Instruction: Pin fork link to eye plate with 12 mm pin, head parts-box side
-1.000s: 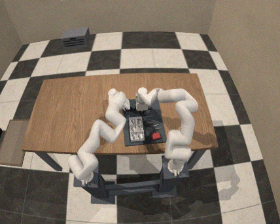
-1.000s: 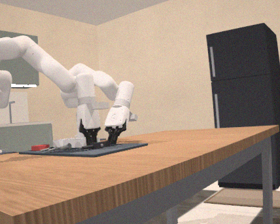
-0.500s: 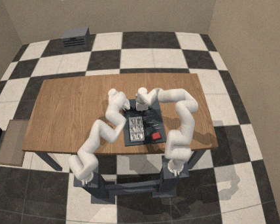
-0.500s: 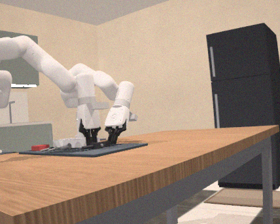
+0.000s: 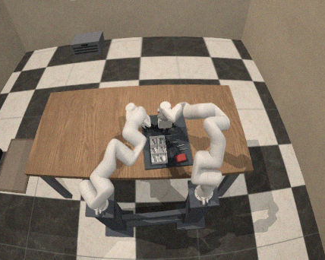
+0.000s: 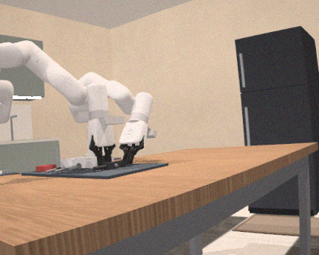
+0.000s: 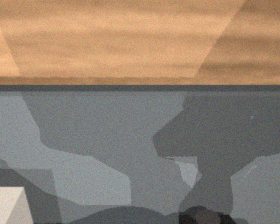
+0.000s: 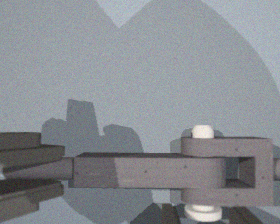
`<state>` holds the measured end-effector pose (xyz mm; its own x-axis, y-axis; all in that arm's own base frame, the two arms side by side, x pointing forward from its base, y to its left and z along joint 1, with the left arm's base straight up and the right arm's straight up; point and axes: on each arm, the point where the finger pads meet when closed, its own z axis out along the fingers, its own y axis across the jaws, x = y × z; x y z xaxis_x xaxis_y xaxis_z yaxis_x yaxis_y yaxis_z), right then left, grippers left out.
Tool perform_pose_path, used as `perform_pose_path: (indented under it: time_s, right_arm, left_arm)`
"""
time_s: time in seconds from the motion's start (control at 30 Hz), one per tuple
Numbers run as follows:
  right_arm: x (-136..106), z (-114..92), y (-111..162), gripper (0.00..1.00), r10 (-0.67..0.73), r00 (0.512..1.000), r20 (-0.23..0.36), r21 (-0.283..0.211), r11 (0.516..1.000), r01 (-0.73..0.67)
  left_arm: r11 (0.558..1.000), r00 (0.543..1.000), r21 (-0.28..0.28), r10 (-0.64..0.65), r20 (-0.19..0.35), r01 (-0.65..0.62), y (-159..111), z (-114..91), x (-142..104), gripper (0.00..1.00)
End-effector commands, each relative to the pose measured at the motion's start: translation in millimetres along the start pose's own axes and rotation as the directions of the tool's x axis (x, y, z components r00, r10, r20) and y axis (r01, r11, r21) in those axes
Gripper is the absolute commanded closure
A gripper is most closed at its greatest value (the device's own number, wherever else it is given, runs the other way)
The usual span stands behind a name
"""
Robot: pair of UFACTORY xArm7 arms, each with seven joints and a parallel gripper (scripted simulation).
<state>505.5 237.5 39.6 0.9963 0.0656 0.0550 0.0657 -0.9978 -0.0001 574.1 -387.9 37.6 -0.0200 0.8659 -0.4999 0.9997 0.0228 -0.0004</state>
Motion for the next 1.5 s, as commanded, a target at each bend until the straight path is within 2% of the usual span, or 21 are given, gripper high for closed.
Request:
perform_pose_path:
  time_s: [0.0,0.93,1.47]
  right_arm:
    - [2,-2,-1,0.65,0.0,1.0,-0.005,0.002,1.0,0.0]
    - [2,-4,-1,0.65,0.0,1.0,-0.005,0.002,1.0,0.0]
    - [2,-16,-1,0.65,0.0,1.0,-0.005,0.002,1.0,0.0]
  left_arm:
    - [1.0,1.0,-0.004,0.002,0.002,-0.002,1,-2,-2,1.0]
    - [1.0,1.0,-0.004,0.002,0.002,-0.002,1,-2,-2,1.0]
    - [1.0,1.0,-0.004,0.002,0.002,-0.002,1,-2,-2,1.0]
